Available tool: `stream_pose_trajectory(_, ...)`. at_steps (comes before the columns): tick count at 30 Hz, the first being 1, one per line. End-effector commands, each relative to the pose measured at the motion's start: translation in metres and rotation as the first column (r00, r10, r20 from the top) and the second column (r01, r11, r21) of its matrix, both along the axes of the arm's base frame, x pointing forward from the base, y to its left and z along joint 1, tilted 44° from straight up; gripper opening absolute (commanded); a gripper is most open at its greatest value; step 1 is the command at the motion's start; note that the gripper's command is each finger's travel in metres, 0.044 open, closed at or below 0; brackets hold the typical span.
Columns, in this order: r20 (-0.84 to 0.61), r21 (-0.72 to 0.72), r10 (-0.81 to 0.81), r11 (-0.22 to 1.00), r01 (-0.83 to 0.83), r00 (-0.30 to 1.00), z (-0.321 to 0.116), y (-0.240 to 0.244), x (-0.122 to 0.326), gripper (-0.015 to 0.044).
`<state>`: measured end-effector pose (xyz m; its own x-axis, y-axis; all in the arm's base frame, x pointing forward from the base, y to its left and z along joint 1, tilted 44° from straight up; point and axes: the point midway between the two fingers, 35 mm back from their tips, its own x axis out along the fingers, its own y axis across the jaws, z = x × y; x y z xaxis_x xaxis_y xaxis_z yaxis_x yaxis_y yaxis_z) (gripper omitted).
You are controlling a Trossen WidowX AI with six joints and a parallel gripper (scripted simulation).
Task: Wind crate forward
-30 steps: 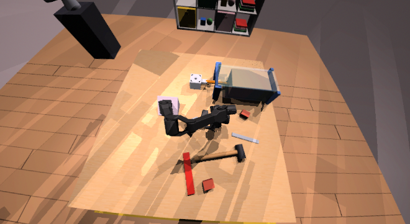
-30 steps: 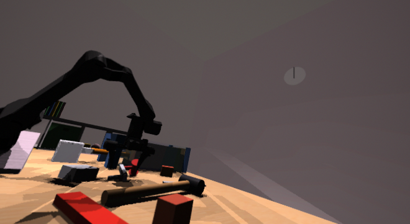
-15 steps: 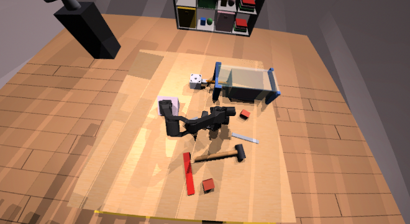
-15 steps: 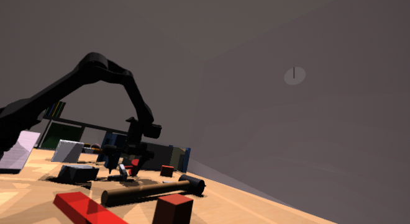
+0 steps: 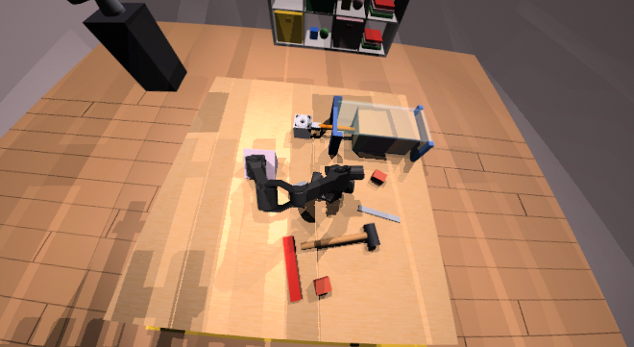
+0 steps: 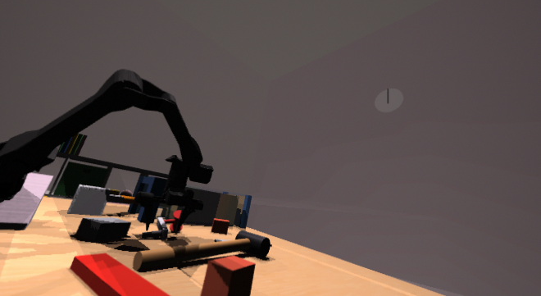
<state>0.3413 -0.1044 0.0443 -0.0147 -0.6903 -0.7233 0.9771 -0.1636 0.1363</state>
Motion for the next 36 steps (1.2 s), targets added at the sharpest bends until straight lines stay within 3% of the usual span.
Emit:
stream_pose_trajectory(1,0.000,0.000,0.000,1.000,0.000,1.000,0.0001,0.0000,0.0001,0.0353)
stream_pose_trajectory(36,0.000,0.000,0.000,1.000,0.000,1.000,0.0001,0.0000,0.0001,0.0120)
